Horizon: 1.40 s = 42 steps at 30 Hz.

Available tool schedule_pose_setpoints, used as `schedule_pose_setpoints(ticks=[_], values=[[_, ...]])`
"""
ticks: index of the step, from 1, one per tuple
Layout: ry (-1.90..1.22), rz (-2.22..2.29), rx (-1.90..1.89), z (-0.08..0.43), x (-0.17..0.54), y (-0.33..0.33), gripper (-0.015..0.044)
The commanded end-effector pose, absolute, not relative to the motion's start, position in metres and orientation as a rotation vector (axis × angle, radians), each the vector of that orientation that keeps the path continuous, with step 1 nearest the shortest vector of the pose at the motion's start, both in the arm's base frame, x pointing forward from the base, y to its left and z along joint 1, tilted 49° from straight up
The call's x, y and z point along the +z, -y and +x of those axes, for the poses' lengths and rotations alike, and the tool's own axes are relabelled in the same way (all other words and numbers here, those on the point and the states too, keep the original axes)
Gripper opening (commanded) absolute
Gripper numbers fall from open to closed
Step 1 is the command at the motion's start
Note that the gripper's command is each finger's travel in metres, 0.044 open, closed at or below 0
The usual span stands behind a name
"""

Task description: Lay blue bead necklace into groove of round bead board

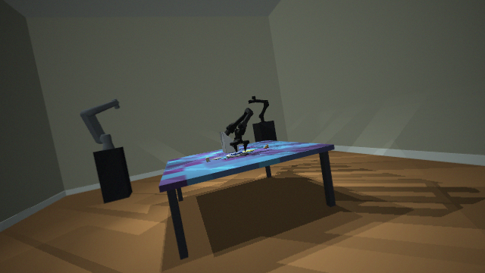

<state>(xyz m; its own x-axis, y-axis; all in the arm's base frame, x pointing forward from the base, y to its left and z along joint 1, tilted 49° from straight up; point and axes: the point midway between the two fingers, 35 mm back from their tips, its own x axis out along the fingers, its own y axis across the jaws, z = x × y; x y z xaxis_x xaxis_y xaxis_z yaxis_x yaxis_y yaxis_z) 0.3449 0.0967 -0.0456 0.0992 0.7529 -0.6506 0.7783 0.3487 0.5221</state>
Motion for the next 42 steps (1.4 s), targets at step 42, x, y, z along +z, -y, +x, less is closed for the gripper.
schedule_pose_setpoints(ticks=[42], values=[[-1.512,1.013,0.350,0.339,-0.033,-0.094,0.0250]])
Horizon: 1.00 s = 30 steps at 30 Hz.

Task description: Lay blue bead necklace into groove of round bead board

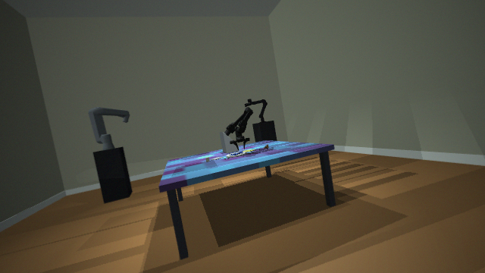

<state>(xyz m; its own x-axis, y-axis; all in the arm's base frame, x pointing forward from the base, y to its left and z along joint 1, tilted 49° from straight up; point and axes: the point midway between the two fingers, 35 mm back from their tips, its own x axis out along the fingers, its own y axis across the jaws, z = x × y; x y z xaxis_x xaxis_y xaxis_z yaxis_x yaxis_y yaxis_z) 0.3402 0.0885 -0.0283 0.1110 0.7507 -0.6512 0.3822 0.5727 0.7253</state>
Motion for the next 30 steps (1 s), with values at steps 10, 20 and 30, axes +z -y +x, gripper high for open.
schedule_pose_setpoints(ticks=[10,20,30], values=[[-1.518,1.017,0.352,0.339,-0.043,-0.106,0.0250],[-1.514,1.014,0.357,0.339,-0.044,-0.108,0.0198],[-1.514,1.014,0.357,0.339,-0.044,-0.108,0.0000]])
